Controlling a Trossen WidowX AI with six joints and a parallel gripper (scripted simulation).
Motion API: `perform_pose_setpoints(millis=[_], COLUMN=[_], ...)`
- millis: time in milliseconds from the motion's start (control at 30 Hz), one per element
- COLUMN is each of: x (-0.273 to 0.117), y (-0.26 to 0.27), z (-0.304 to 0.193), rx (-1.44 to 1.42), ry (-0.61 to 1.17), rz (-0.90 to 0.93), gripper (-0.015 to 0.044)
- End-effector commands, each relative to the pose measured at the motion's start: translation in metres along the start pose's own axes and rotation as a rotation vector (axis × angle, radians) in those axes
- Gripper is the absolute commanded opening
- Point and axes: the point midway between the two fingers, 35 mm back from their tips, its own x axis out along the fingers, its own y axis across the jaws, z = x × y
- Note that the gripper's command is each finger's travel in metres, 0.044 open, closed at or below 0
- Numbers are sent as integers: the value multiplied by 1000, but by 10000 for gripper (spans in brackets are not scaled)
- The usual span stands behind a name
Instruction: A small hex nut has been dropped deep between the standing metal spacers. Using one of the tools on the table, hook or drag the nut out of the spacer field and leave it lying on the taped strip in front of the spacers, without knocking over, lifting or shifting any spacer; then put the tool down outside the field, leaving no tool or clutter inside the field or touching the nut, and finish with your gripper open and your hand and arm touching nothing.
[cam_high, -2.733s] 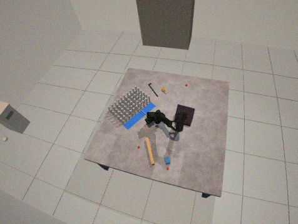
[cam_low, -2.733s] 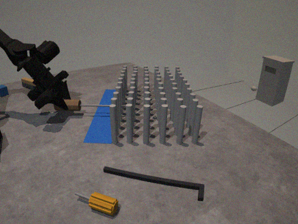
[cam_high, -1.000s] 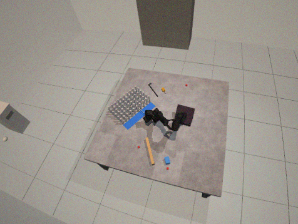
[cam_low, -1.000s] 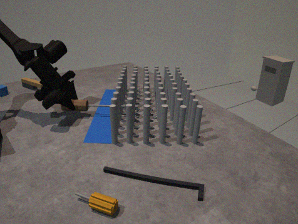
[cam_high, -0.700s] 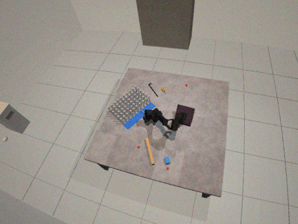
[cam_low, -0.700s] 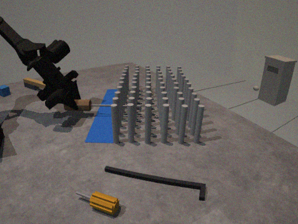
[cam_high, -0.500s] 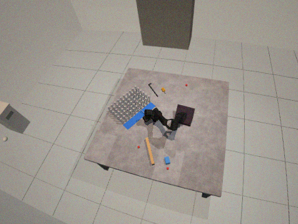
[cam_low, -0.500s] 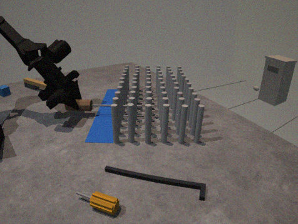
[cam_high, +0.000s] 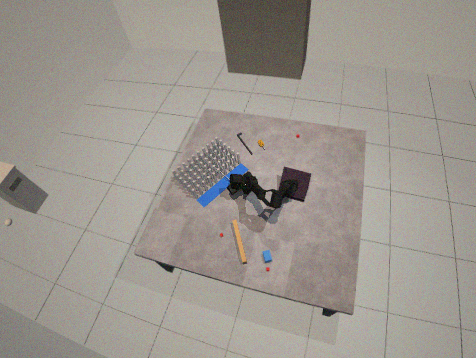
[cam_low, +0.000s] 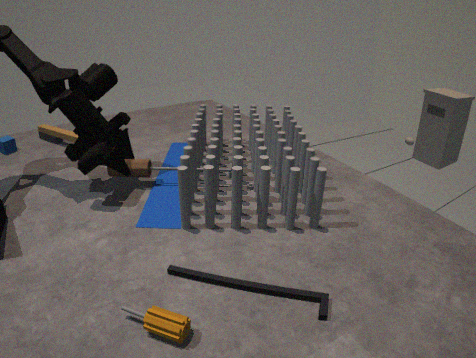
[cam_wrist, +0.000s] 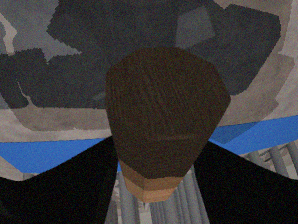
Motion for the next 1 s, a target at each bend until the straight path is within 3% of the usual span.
perform_pose_setpoints(millis=[0, 967], x=[0, 6], y=[-3, 1], z=[-5, -15], rx=[-9, -9], ry=[9, 10], rz=[-10, -10], gripper=[0, 0])
